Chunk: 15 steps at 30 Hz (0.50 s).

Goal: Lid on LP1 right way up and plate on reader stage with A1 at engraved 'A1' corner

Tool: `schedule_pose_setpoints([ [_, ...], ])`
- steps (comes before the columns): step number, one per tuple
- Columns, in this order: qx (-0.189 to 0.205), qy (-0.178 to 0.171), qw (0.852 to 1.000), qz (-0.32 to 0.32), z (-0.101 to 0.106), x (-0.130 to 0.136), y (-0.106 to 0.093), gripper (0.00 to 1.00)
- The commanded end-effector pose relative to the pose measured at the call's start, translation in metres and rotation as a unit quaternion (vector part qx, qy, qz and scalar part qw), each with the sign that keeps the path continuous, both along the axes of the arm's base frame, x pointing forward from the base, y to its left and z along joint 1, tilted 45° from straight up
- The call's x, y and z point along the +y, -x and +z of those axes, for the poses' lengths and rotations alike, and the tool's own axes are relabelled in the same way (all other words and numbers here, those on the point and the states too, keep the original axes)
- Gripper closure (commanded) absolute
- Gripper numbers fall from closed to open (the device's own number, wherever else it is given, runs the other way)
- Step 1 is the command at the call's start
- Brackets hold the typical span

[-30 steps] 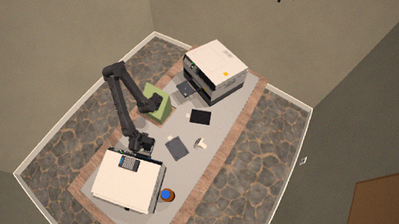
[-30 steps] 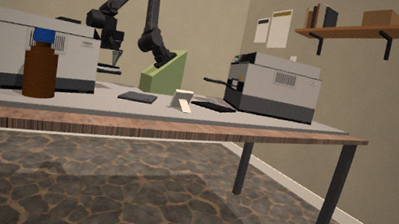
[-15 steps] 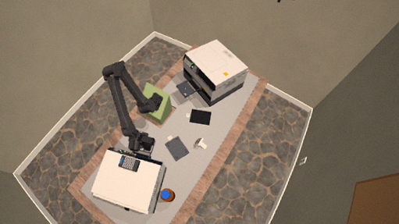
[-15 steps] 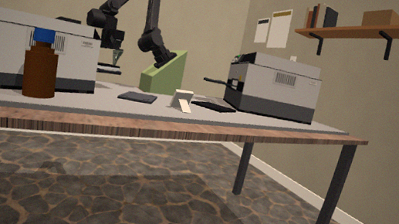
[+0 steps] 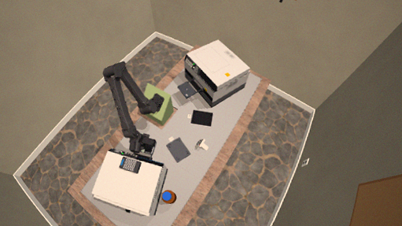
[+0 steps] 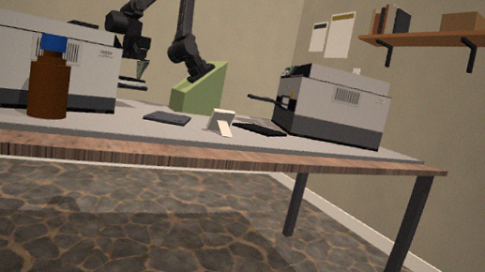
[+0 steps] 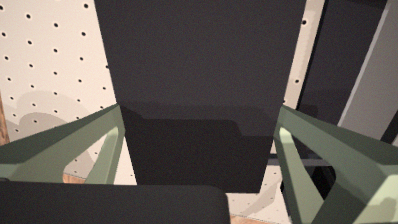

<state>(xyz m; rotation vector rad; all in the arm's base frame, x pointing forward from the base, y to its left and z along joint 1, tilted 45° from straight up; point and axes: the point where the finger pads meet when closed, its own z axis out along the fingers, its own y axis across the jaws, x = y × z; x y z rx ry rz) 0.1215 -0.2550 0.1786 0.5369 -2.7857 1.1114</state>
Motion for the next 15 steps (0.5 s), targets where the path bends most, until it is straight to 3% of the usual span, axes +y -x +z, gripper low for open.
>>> schedule_pose_setpoints([
  [1, -0.008, 0.009, 1.0, 0.003, 0.015, -0.002, -0.005, 0.14],
  [15, -0.017, 0.015, 1.0, 0.0, 0.027, 0.003, -0.006, 0.14],
])
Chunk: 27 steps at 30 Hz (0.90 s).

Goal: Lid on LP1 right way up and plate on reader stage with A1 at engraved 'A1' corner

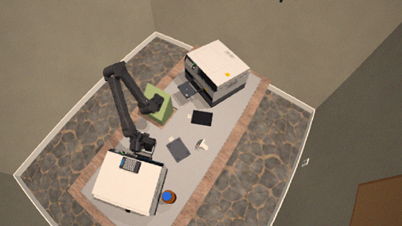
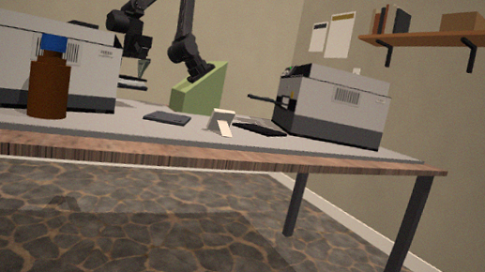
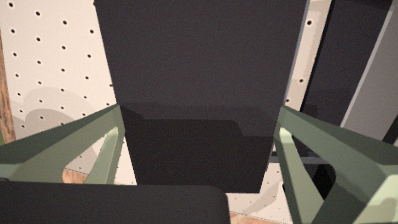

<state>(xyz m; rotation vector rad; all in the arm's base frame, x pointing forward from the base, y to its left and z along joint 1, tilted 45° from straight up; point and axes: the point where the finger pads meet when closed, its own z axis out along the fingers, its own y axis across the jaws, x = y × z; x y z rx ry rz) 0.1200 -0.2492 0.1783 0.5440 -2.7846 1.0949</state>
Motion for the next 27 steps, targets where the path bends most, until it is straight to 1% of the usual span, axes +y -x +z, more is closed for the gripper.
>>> schedule_pose_setpoints([
  [1, -0.024, 0.022, 0.999, -0.001, 0.029, -0.003, -0.008, 0.14],
  [8, -0.02, 0.016, 1.0, 0.0, 0.028, -0.002, -0.008, 0.14],
  [18, -0.024, 0.022, 0.999, -0.001, 0.039, 0.005, -0.007, 0.14],
  [20, -0.024, 0.022, 0.999, -0.001, 0.039, 0.005, -0.007, 0.14],
  [25, -0.013, 0.01, 1.0, -0.001, 0.026, 0.009, -0.004, 0.14],
  [27, -0.014, 0.013, 1.0, -0.002, 0.029, 0.01, -0.003, 0.14],
])
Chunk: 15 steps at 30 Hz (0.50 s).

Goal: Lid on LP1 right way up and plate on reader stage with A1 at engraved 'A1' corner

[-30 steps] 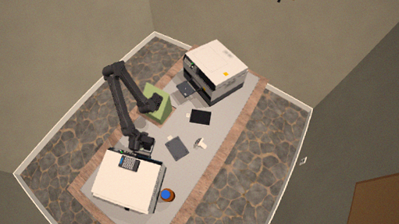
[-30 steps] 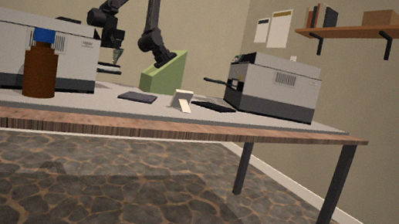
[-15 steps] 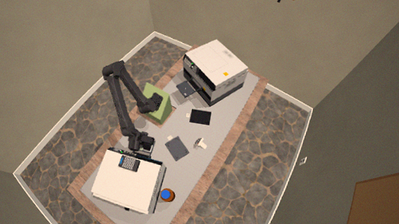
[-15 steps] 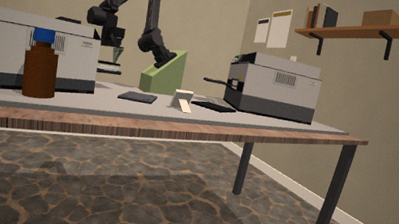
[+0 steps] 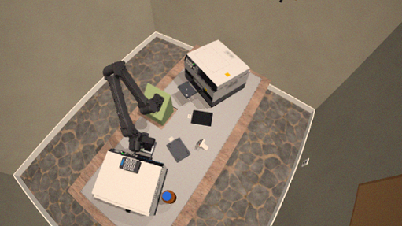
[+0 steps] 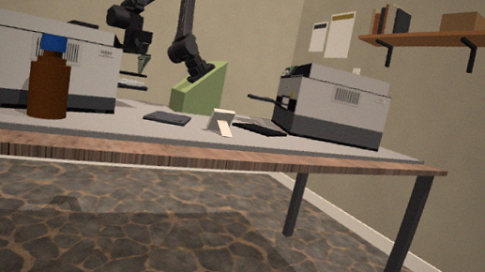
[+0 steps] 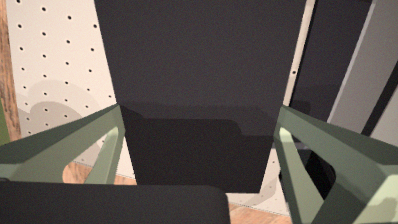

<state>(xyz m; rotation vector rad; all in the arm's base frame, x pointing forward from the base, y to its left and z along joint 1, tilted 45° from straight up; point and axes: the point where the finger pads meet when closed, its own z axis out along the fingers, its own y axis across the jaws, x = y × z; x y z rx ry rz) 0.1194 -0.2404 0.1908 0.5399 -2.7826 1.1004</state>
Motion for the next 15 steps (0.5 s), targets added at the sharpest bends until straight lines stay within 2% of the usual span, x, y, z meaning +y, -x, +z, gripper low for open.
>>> schedule_pose_setpoints([
  [1, -0.015, 0.012, 1.0, 0.0, 0.018, 0.002, -0.004, 0.14],
  [6, -0.023, 0.019, 1.0, -0.001, 0.028, 0.002, -0.005, 0.14],
  [10, -0.027, 0.016, 0.999, -0.008, 0.029, 0.002, -0.009, 0.14],
  [15, -0.05, 0.0, 0.998, -0.036, 0.024, 0.001, -0.028, 0.14],
])
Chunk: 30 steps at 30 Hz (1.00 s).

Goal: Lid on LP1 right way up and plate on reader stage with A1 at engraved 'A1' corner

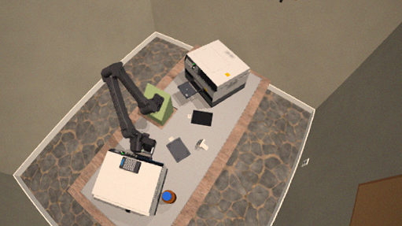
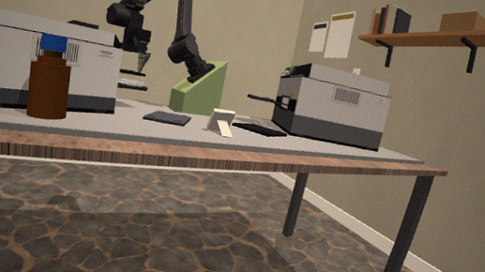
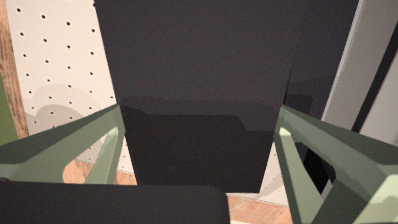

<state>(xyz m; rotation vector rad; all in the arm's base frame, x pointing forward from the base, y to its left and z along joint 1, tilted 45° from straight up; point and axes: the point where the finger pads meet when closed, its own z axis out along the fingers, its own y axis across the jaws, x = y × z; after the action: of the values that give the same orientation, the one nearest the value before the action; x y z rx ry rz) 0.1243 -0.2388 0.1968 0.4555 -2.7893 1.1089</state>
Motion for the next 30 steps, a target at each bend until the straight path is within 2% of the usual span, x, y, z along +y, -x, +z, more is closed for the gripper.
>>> schedule_pose_setpoints([
  [1, -0.046, -0.005, 0.999, -0.016, 0.016, 0.0, -0.026, 0.14],
  [10, -0.084, -0.019, 0.994, -0.063, -0.013, 0.006, -0.047, 0.14],
  [14, -0.085, -0.024, 0.993, -0.073, -0.019, 0.009, -0.045, 0.14],
  [16, -0.093, -0.028, 0.992, -0.081, -0.023, 0.01, -0.052, 0.14],
  [27, -0.146, -0.022, 0.981, -0.123, -0.015, 0.012, -0.089, 0.14],
  [30, -0.141, -0.026, 0.982, -0.124, -0.02, 0.013, -0.086, 0.14],
])
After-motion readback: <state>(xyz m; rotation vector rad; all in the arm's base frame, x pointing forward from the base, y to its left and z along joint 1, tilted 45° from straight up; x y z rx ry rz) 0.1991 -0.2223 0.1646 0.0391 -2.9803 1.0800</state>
